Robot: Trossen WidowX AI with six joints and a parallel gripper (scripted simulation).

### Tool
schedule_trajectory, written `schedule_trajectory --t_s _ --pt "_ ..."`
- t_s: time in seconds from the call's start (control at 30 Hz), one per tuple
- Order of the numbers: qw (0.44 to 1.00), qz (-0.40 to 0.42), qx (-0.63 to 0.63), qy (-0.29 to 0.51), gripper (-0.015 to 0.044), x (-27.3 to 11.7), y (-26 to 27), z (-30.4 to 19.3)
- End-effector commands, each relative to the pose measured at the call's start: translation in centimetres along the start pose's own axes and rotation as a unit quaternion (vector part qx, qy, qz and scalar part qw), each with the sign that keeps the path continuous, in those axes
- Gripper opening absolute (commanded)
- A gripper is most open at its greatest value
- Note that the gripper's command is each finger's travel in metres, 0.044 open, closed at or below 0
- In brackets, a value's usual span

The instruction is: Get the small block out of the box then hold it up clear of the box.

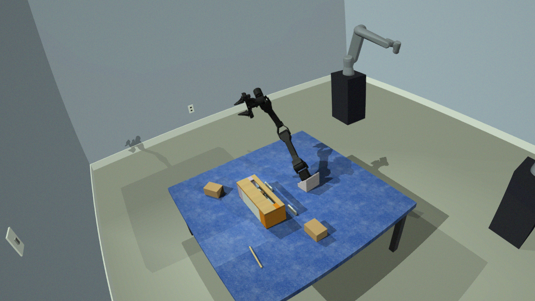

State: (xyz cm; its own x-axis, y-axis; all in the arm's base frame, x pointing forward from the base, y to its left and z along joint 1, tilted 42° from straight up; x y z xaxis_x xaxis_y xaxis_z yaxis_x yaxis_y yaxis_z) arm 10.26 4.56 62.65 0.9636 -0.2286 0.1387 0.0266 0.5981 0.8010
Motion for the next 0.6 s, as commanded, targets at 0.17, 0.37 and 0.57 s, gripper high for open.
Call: schedule_trajectory --t_s 0.17,0.37,0.57 --pt "1.000 0.005 -0.021 0.008 0.0400 0.7 0.0 -2.0" --pt "0.999 0.000 -0.042 0.026 0.0400 1.9 -0.2 -5.4" --pt "0.995 -0.038 -0.062 0.064 0.0400 5.0 -1.8 -11.2"
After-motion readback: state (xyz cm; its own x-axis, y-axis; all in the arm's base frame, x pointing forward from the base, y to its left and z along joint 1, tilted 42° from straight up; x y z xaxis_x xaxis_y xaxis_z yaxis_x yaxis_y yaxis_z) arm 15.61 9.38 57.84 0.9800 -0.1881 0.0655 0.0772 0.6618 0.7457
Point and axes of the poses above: the point midway between the two fingers, 35 mm back from their tips, its own x axis out along the fingers, its own y axis across the jaws, z = x × y, the point moved 8 cm from there along -x, back along the fingers, and after that the axes turned 9 degrees about x, right-handed, at the moved point
